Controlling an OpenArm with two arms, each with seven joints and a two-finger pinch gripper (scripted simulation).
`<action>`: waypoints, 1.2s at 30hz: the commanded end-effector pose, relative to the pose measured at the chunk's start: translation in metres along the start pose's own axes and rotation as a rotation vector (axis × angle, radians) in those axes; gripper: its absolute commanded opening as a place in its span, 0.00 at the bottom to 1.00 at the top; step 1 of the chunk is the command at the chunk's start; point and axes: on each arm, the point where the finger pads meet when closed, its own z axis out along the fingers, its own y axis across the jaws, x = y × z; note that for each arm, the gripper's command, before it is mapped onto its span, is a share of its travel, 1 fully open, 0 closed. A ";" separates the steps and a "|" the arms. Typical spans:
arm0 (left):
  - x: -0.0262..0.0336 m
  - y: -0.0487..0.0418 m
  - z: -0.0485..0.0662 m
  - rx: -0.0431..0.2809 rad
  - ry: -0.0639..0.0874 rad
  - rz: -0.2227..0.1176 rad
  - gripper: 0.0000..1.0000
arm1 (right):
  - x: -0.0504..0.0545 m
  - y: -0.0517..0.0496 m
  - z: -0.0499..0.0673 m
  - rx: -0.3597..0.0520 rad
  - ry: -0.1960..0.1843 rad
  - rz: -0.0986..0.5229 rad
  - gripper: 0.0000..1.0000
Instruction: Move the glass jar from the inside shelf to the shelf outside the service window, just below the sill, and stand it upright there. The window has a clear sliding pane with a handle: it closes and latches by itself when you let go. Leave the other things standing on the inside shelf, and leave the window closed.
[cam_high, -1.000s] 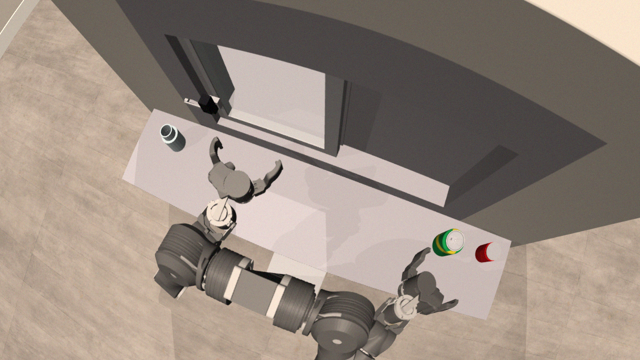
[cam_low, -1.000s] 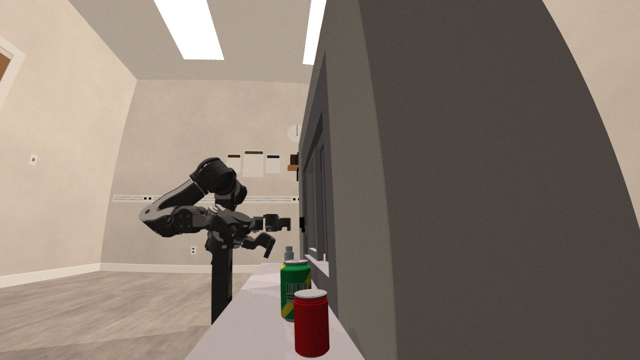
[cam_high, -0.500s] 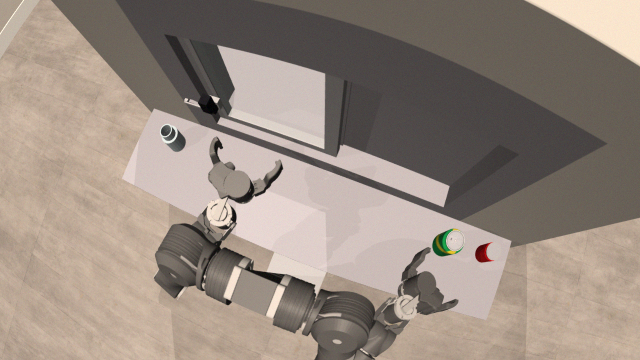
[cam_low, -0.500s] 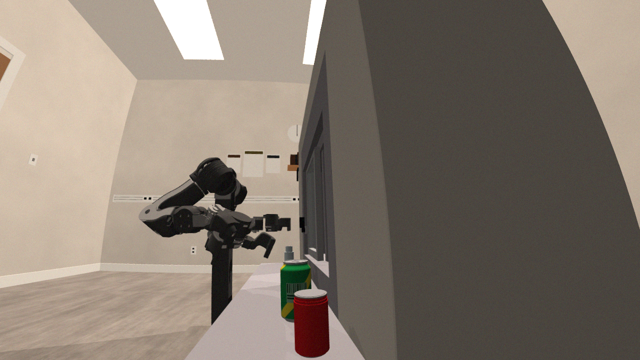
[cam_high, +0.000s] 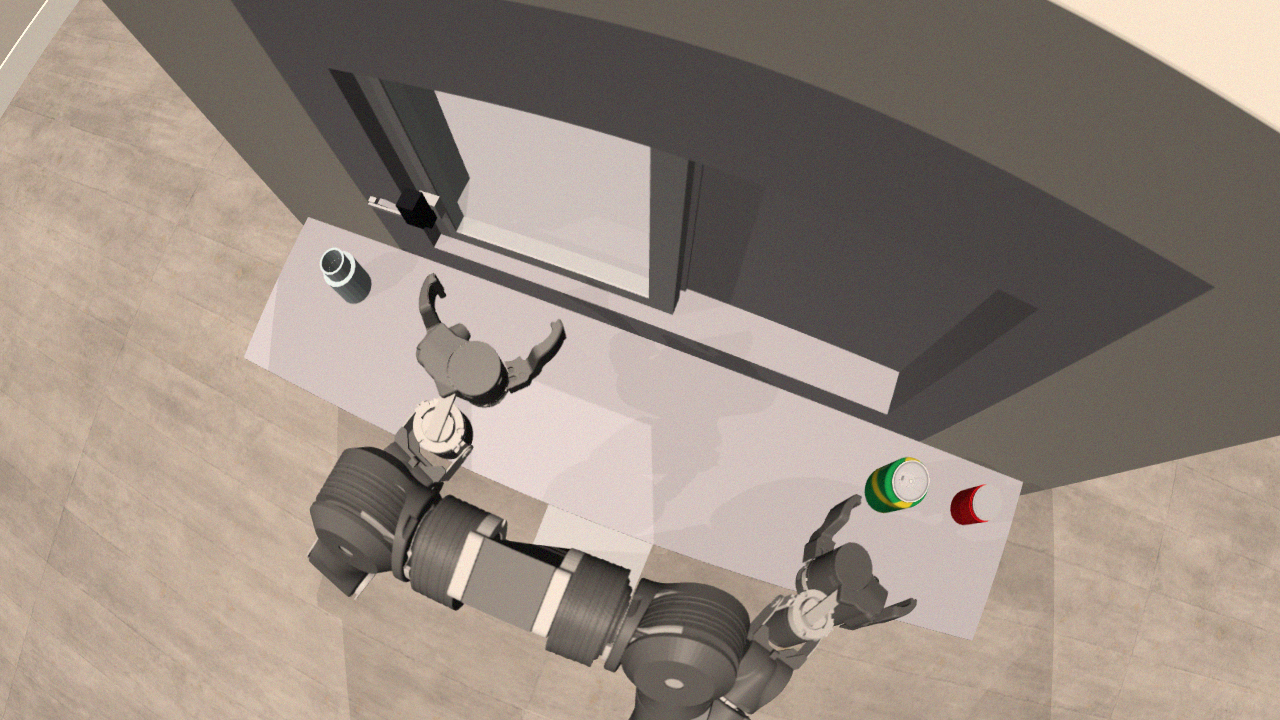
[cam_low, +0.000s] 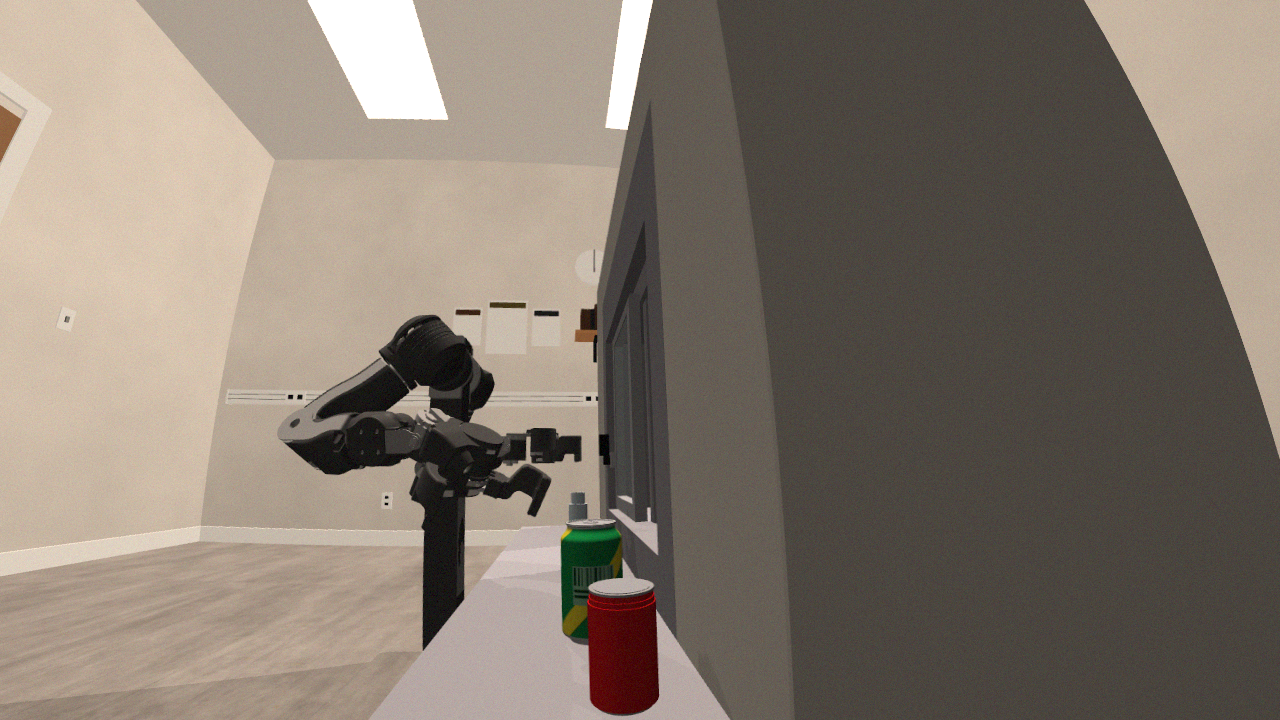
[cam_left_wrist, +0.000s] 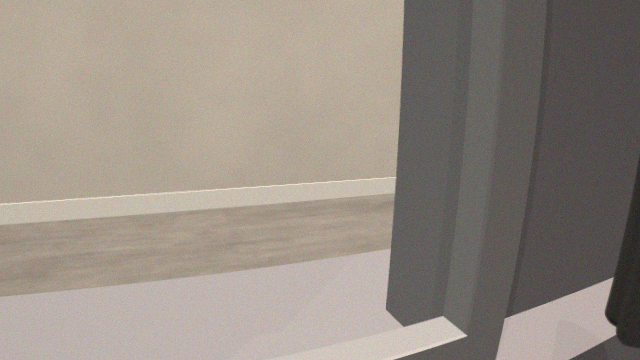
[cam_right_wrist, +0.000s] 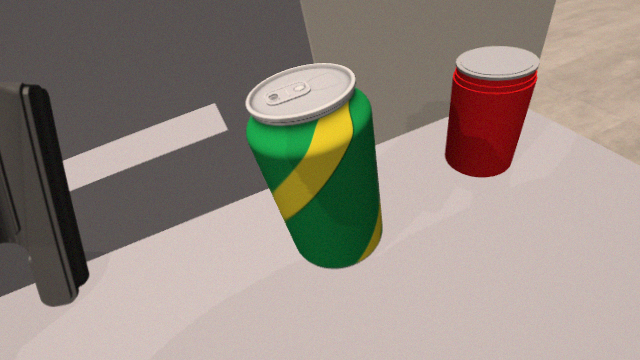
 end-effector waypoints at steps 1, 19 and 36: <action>0.0011 0.0000 0.000 0.000 0.003 0.000 1.00 | 0.002 0.001 0.000 -0.006 0.004 -0.001 1.00; 0.0011 0.0000 0.000 0.000 0.003 0.000 1.00 | 0.002 0.001 0.000 -0.006 0.004 -0.001 1.00; 0.0011 0.0000 0.000 0.000 0.003 0.000 1.00 | 0.011 0.026 0.023 -0.006 0.004 -0.001 1.00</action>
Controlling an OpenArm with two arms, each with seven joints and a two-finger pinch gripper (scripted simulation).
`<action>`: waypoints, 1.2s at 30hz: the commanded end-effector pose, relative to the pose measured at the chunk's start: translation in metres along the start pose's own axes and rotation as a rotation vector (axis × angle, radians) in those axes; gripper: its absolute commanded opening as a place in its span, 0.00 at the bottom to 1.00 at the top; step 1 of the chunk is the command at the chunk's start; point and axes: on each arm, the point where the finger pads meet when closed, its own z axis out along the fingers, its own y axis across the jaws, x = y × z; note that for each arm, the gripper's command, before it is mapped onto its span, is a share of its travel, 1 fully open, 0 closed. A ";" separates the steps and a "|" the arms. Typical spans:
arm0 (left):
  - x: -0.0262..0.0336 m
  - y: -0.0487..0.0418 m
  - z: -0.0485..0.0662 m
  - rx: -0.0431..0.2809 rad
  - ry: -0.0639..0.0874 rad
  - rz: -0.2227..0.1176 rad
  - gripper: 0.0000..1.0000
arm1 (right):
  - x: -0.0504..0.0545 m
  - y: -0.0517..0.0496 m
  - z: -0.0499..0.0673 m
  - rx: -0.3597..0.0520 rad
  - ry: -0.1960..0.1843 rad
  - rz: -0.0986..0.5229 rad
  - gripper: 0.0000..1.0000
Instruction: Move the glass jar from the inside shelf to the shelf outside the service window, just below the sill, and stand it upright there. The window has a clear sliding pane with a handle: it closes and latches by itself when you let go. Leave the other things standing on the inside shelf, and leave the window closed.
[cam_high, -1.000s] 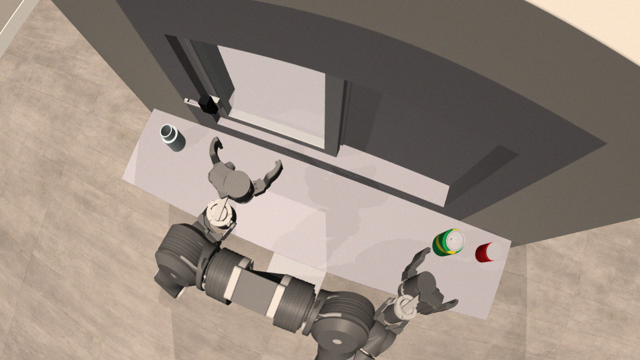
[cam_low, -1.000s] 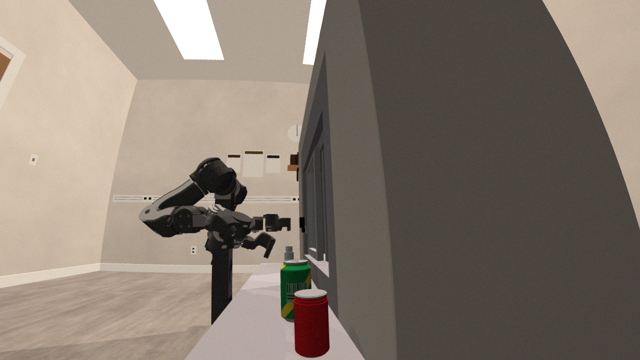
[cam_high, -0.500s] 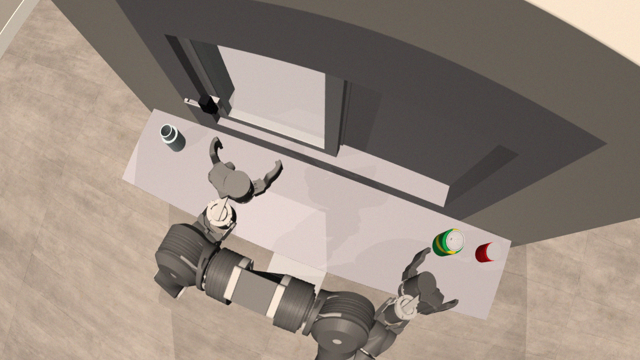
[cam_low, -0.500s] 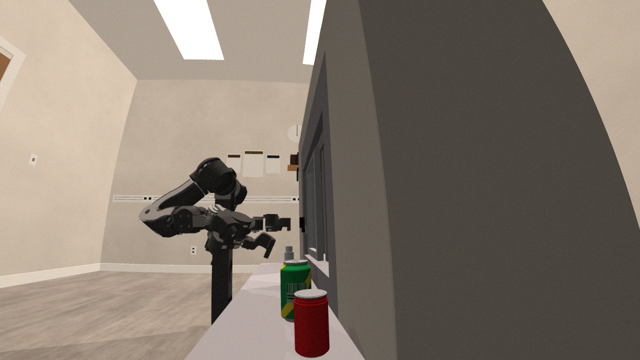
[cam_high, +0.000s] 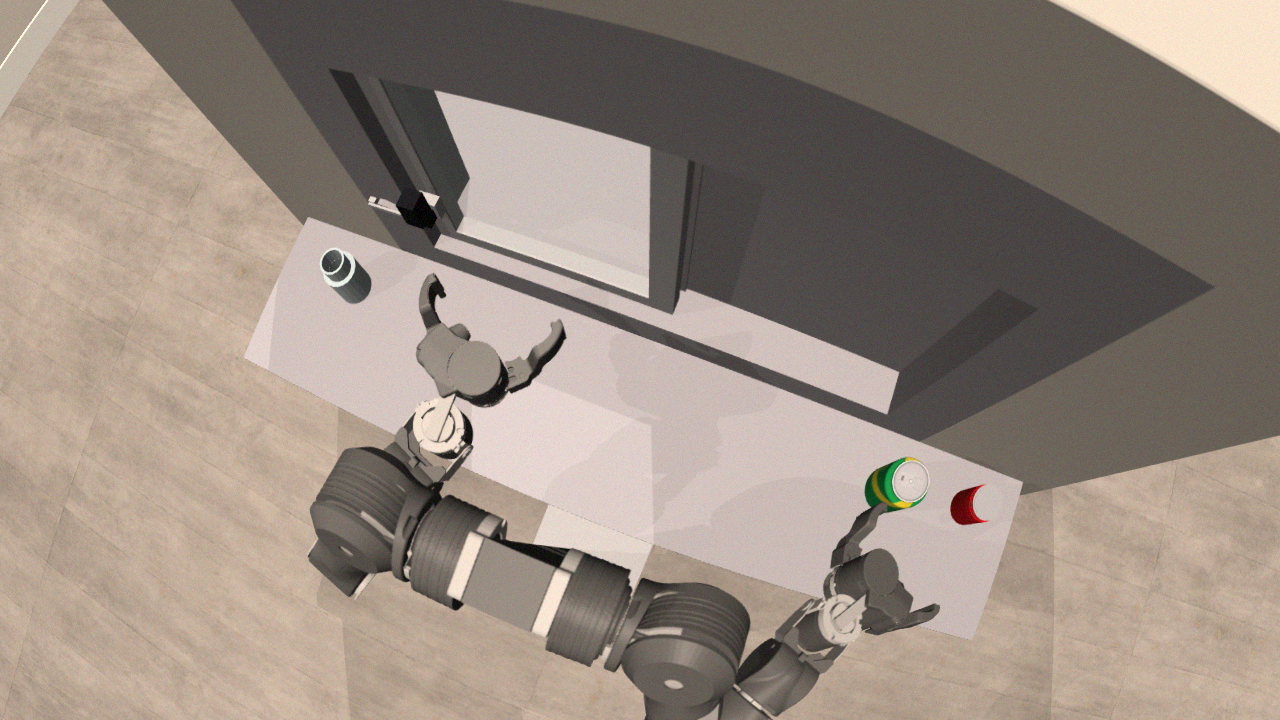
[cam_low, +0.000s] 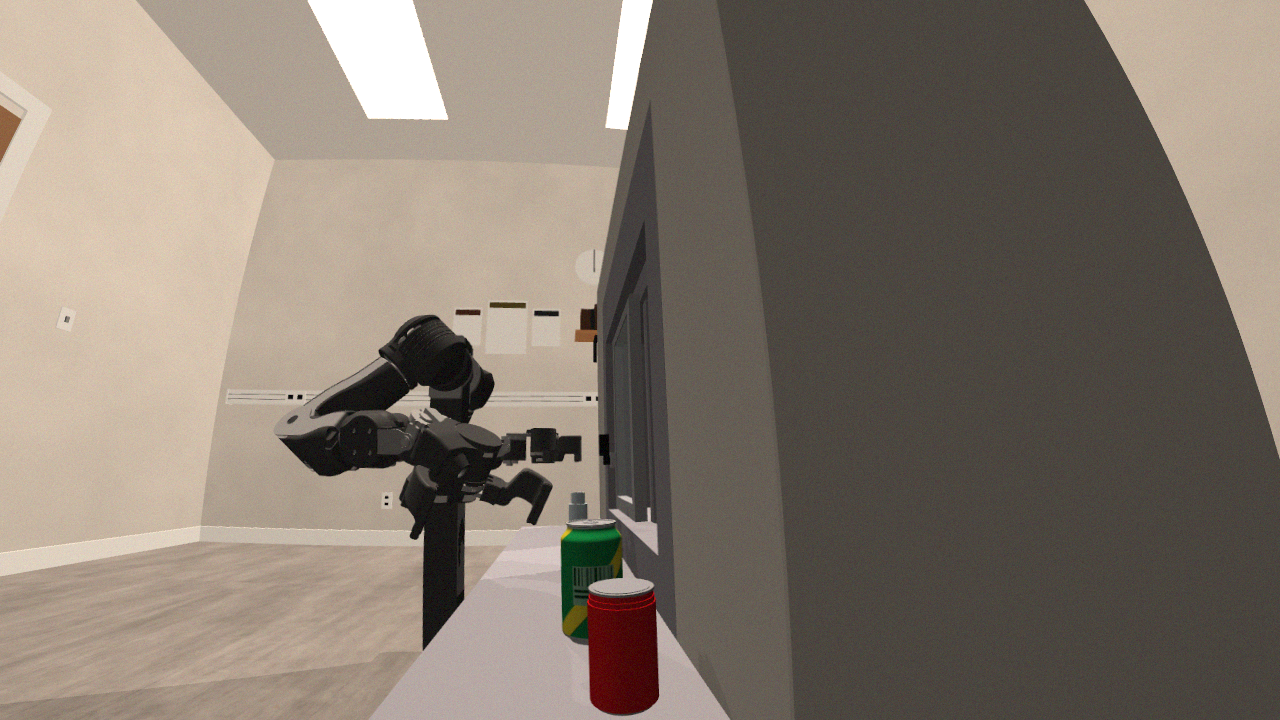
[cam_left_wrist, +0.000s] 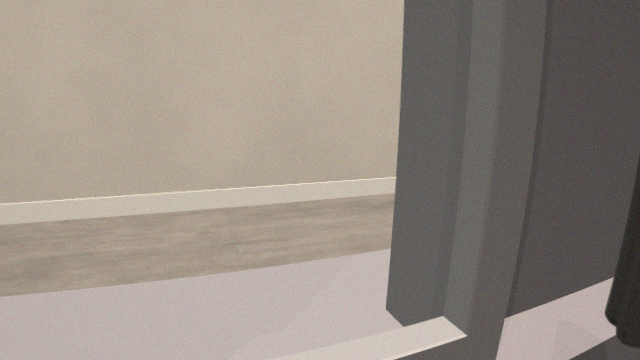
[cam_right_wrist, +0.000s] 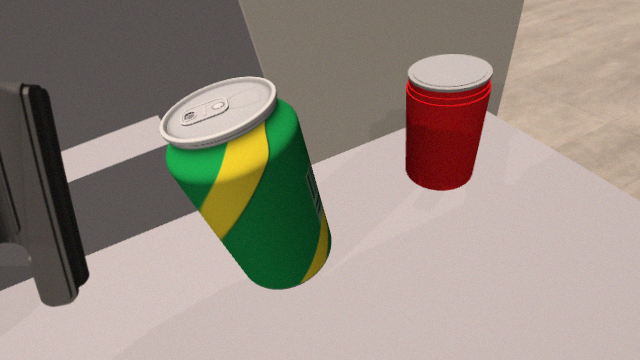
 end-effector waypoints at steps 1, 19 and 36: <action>0.0011 0.0000 0.000 0.000 0.003 0.000 1.00 | 0.002 -0.002 -0.001 0.012 0.009 0.005 1.00; 0.0011 0.0000 0.000 0.000 0.003 0.000 1.00 | 0.010 0.025 0.025 0.005 0.001 0.004 1.00; 0.0011 0.0000 0.000 0.000 0.003 0.000 1.00 | 0.019 0.048 0.049 0.005 0.000 0.005 1.00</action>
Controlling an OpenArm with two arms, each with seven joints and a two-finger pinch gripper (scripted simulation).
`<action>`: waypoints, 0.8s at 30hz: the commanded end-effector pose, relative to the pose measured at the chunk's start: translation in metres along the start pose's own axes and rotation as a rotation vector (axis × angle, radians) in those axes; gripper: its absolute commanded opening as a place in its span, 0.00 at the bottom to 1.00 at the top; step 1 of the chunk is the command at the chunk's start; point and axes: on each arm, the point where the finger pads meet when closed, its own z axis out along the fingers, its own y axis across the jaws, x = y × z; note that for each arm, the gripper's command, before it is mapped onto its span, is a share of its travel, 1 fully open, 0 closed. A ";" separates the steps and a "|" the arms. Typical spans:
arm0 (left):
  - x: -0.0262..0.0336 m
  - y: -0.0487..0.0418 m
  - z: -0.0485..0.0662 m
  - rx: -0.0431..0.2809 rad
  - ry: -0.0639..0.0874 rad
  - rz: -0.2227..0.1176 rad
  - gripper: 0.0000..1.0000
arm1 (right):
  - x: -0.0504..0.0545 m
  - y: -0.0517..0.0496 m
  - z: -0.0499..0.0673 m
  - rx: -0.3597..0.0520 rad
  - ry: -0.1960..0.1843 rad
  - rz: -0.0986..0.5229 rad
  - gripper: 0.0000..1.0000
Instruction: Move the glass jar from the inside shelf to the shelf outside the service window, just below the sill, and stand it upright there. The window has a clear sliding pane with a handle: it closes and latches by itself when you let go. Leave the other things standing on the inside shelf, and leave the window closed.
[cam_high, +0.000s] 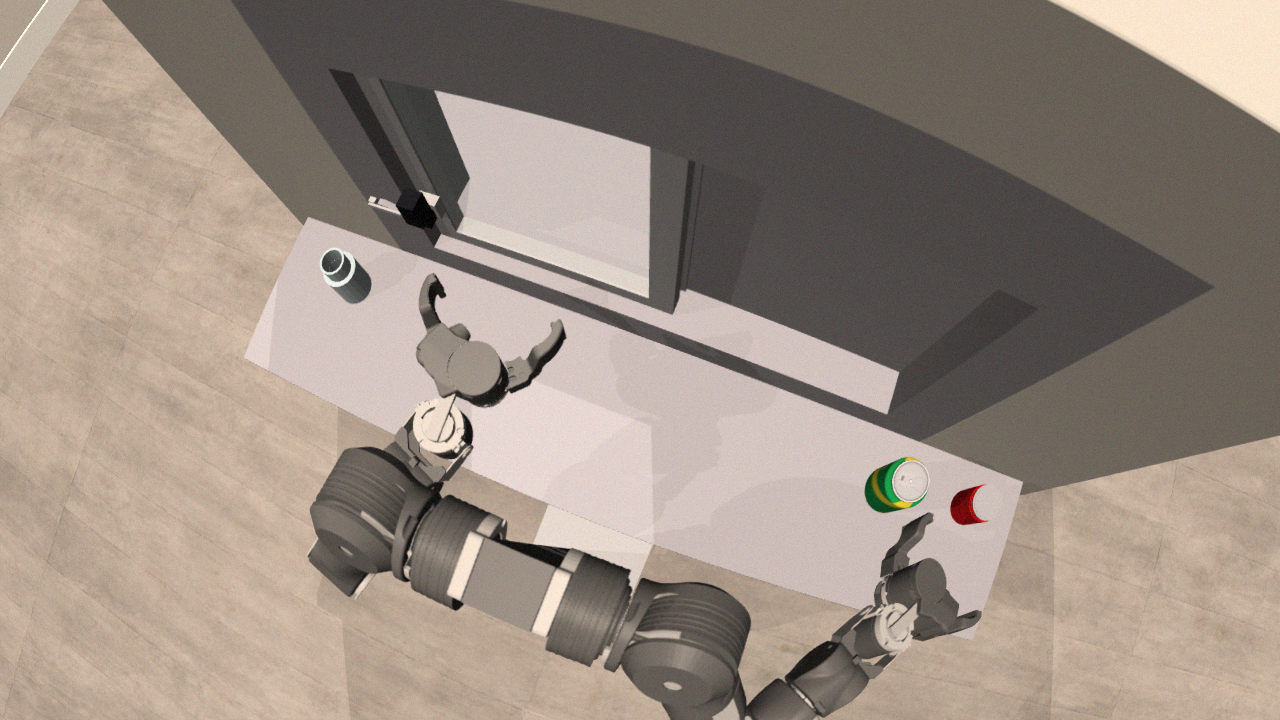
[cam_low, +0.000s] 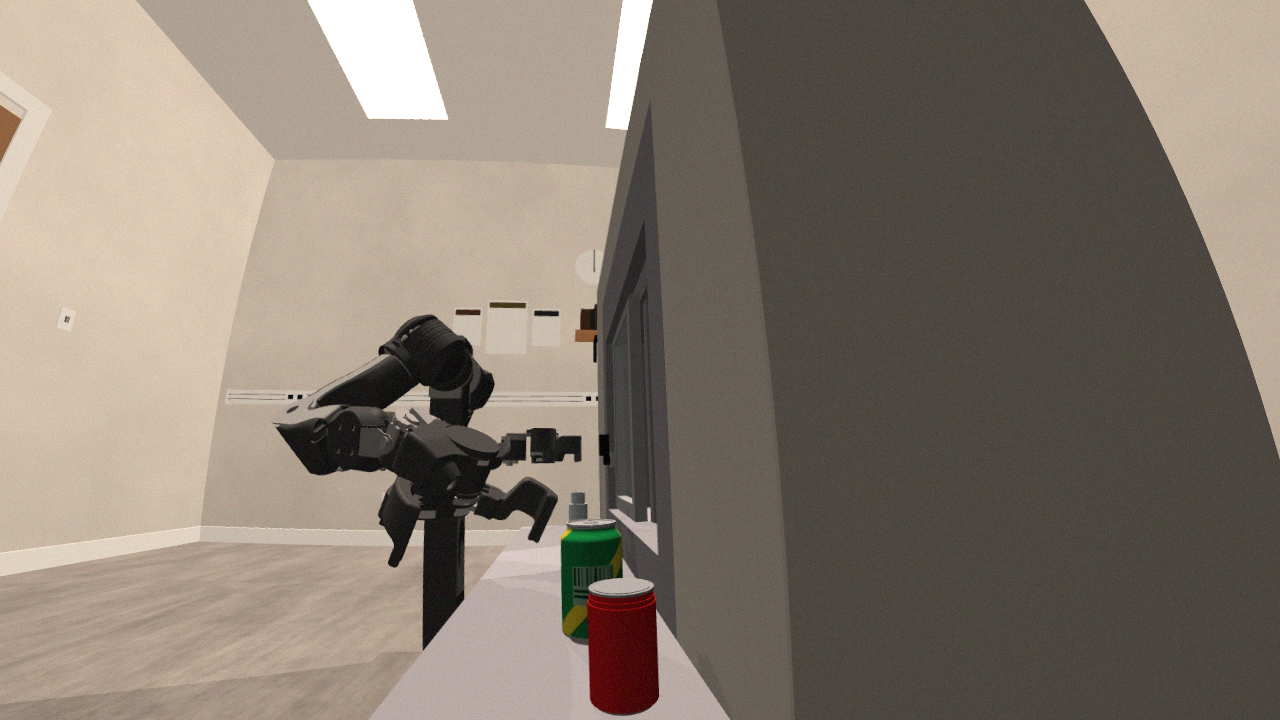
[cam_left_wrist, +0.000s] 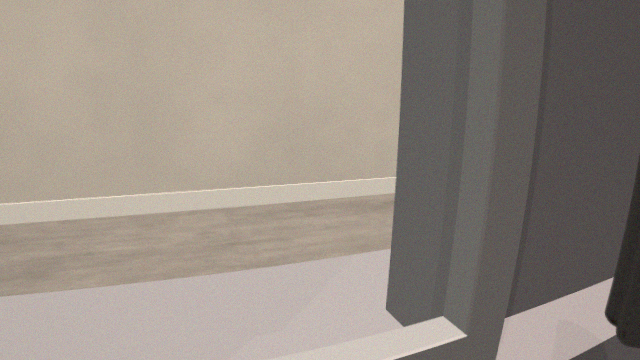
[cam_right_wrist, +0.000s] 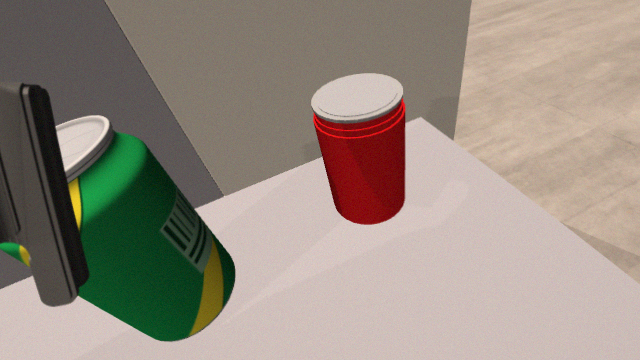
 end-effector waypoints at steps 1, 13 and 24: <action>0.0011 0.0000 0.000 0.000 0.003 0.000 1.00 | 0.003 0.002 0.002 0.003 0.007 0.000 1.00; 0.0011 0.0000 0.000 0.000 0.003 0.000 1.00 | 0.013 0.021 0.021 0.009 0.014 0.000 1.00; 0.0011 0.0000 0.000 0.000 0.003 0.000 1.00 | 0.012 0.023 0.023 0.006 0.010 0.000 1.00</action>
